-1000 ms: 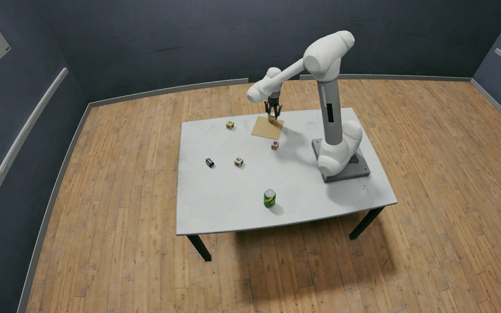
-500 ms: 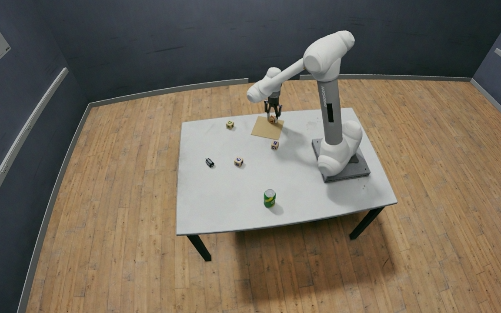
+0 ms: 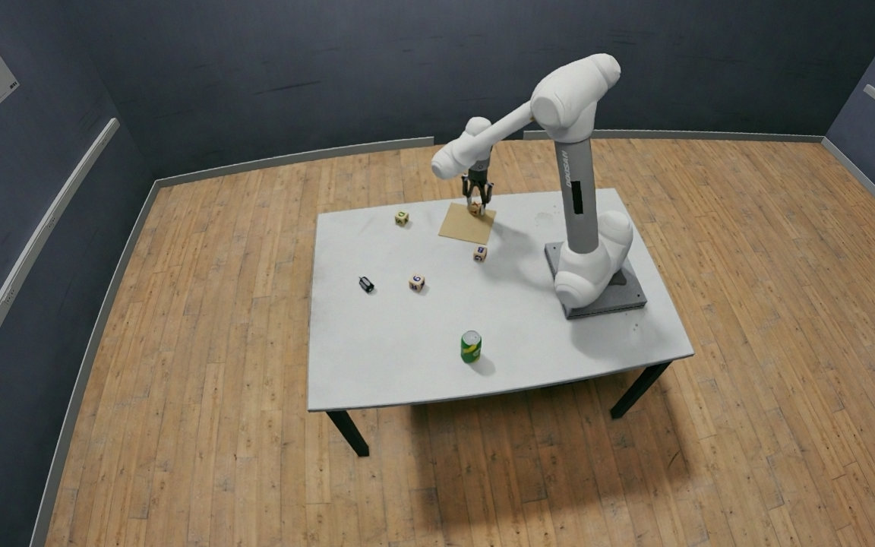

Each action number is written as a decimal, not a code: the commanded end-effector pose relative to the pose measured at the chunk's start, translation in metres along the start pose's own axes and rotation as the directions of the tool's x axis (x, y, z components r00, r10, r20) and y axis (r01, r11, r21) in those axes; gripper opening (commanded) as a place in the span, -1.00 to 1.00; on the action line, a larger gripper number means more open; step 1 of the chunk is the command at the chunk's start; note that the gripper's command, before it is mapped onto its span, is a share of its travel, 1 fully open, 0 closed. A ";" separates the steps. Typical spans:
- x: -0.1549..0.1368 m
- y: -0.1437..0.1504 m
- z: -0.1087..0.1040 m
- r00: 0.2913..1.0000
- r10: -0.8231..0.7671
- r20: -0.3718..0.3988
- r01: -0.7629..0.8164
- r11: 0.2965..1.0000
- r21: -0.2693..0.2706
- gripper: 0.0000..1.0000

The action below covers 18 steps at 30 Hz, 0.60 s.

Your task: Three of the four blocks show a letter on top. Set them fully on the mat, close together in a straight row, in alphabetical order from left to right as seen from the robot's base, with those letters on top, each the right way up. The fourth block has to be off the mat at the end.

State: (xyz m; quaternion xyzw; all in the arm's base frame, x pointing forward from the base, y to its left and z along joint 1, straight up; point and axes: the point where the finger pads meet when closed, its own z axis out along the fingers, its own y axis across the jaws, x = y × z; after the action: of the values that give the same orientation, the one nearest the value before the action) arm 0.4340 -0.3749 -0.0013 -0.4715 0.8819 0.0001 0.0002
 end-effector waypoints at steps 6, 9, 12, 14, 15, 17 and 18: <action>-0.001 -0.003 -0.031 1.000 0.003 0.001 -0.003 1.000 0.005 -0.12; -0.001 -0.003 -0.047 1.000 0.003 0.001 -0.003 1.000 0.005 -0.12; -0.001 -0.003 -0.064 1.000 0.003 0.001 -0.003 1.000 0.005 -0.12; -0.001 -0.003 -0.073 1.000 0.003 0.001 -0.003 1.000 0.005 -0.12; -0.001 -0.003 -0.077 1.000 0.003 0.001 -0.003 1.000 0.005 -0.12; -0.001 -0.003 -0.084 1.000 0.003 0.001 -0.003 1.000 0.005 -0.12; -0.001 -0.003 -0.086 1.000 0.003 0.001 -0.003 1.000 0.005 -0.12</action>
State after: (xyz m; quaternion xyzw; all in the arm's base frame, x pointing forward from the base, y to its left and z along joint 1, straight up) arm 0.4334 -0.3742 0.0676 -0.4715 0.8819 0.0003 0.0002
